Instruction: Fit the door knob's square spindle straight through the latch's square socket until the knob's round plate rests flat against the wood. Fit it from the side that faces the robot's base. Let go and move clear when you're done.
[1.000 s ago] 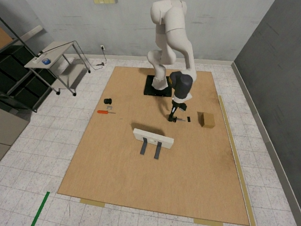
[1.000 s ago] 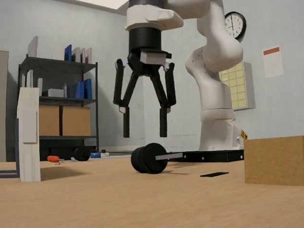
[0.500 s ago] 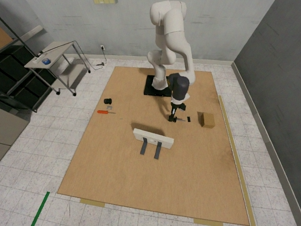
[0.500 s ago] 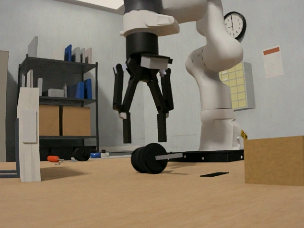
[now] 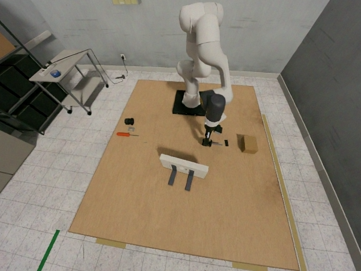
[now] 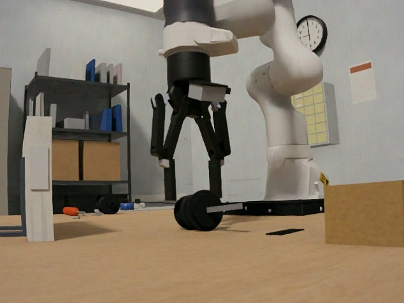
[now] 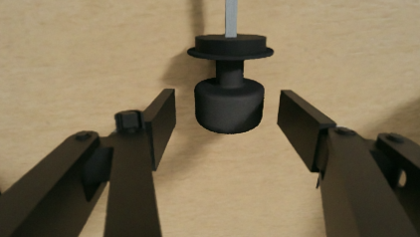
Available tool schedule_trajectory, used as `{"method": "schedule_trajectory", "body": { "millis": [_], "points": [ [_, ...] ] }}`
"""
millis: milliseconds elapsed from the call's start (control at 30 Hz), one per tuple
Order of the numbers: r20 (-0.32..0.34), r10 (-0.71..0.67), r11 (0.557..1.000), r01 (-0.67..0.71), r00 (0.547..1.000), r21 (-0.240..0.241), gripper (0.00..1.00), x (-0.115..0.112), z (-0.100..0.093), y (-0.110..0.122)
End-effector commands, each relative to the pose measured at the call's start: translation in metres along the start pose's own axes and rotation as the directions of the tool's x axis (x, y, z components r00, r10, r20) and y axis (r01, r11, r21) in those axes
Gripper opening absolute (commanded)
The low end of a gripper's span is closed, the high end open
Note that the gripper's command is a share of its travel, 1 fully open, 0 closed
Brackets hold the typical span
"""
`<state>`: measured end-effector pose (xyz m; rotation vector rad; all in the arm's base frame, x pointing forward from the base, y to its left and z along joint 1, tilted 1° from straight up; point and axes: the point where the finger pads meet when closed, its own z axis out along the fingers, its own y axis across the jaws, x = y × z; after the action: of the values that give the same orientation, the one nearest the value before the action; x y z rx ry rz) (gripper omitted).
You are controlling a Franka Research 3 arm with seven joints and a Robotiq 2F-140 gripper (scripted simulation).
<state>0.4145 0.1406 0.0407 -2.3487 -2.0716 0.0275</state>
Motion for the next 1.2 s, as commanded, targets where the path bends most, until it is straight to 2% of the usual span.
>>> {"method": "schedule_trajectory", "body": {
  "millis": [0, 300, 933, 967, 1167],
  "points": [
    [-0.003, -0.015, 1.0, 0.015, 1.0, -0.007, 0.57, 0.0, 0.004, 0.003],
    [-0.003, -0.015, 1.0, 0.015, 1.0, -0.007, 0.57, 0.0, 0.021, 0.003],
    [-0.003, -0.015, 1.0, 0.015, 1.0, -0.007, 0.57, 0.0, 0.022, 0.003],
    [-0.003, -0.015, 1.0, 0.015, 1.0, -0.007, 0.42, 0.0, 0.022, 0.003],
    [-0.003, -0.015, 1.0, 0.015, 1.0, -0.007, 0.42, 0.0, 0.022, 0.003]
  ]
}}
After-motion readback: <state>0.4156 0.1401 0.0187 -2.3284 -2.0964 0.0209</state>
